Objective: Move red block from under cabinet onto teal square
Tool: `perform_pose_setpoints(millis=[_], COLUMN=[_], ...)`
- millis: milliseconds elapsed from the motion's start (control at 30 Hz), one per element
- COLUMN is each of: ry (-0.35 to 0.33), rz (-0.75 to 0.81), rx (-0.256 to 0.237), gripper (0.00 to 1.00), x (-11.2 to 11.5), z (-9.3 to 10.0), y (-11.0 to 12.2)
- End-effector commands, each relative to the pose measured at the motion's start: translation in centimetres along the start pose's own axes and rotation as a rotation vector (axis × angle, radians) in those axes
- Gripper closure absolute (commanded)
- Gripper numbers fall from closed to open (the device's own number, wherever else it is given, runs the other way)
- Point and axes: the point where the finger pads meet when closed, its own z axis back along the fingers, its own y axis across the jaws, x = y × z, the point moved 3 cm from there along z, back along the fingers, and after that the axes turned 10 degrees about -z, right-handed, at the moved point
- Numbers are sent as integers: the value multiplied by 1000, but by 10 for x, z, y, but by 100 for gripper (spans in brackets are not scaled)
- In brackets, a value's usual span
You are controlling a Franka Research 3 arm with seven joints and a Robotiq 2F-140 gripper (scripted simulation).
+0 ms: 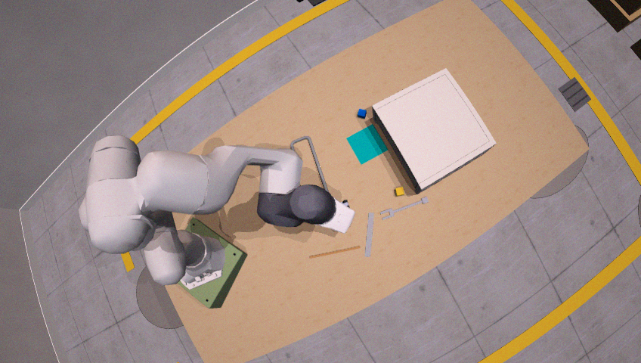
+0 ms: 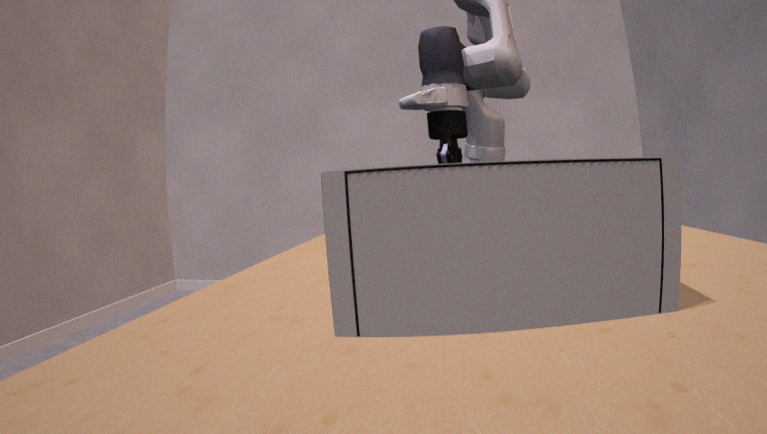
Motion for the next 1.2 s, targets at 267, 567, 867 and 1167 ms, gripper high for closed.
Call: perform_pose_setpoints(millis=[267,567,867,1167], ry=[0,-1,-1,-2], rz=[-169,-386,-592,-868], rx=[-5,-5,-5,-5], gripper=[100,100,100,100], x=[3,7,11,16], z=[2,2,2,2], y=[4,13,22,33])
